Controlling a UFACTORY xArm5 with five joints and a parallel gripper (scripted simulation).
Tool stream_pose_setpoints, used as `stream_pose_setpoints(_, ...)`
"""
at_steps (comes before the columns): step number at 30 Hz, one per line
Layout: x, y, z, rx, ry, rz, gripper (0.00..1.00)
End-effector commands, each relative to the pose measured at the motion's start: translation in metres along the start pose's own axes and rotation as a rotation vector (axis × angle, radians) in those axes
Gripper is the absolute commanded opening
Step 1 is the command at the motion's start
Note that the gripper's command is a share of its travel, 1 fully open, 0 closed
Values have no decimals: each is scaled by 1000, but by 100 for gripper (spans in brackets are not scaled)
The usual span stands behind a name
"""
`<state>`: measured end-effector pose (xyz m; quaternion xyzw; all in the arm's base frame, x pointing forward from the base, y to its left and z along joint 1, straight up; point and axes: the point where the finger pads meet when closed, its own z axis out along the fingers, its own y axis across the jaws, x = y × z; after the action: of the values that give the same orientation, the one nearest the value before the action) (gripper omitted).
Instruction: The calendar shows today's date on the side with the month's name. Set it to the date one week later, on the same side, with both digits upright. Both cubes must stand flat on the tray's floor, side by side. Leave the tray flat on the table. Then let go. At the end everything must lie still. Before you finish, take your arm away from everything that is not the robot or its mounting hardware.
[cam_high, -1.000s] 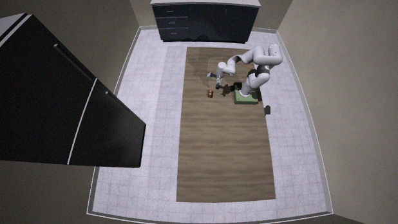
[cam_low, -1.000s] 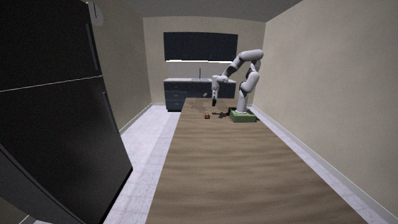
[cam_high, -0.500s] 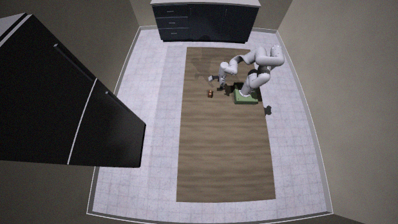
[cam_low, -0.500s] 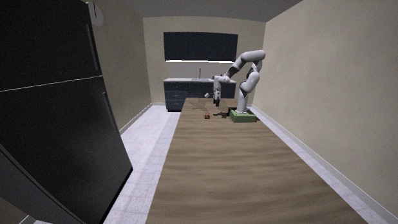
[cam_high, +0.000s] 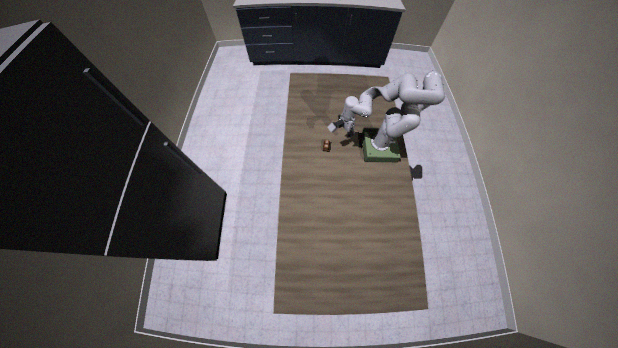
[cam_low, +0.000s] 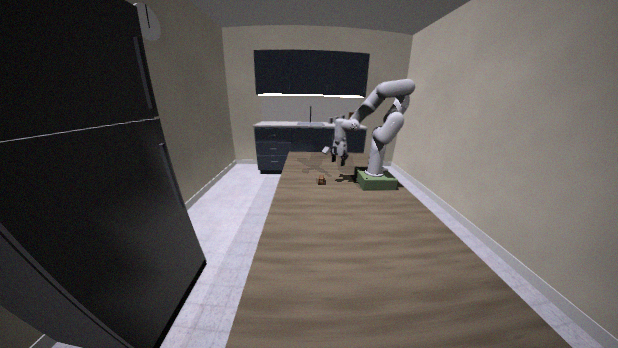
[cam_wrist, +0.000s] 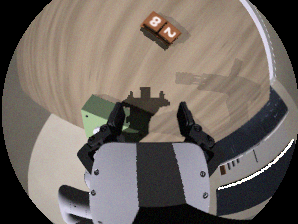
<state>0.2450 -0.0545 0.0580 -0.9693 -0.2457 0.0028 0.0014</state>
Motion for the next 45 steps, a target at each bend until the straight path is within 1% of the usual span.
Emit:
stream_pose_setpoints(1, -6, -1, 1, -4, 4, -148, 100)
stream_pose_setpoints(3, -9, -3, 2, -5, 4, -231, 100)
stream_pose_setpoints(6, -10, -3, 2, -5, 4, -239, 100)
stream_pose_setpoints(10, -16, -5, 5, -5, 4, -378, 100)
stream_pose_setpoints(14, -20, -7, 6, -5, 4, -461, 100)
stream_pose_setpoints(19, -21, -7, 7, -5, 4, -499, 100)
stream_pose_setpoints(28, -22, -7, 9, -5, 4, -502, 100)
stream_pose_setpoints(32, -23, -8, 20, -5, 4, -502, 100)
stream_pose_setpoints(37, -23, -7, 41, -5, 4, -502, 100)
stream_pose_setpoints(39, -23, -7, 41, -5, 4, -502, 100)
stream_pose_setpoints(42, -23, -7, 53, -5, 4, -502, 100)
stream_pose_setpoints(45, -24, -7, 61, -5, 4, -502, 100)
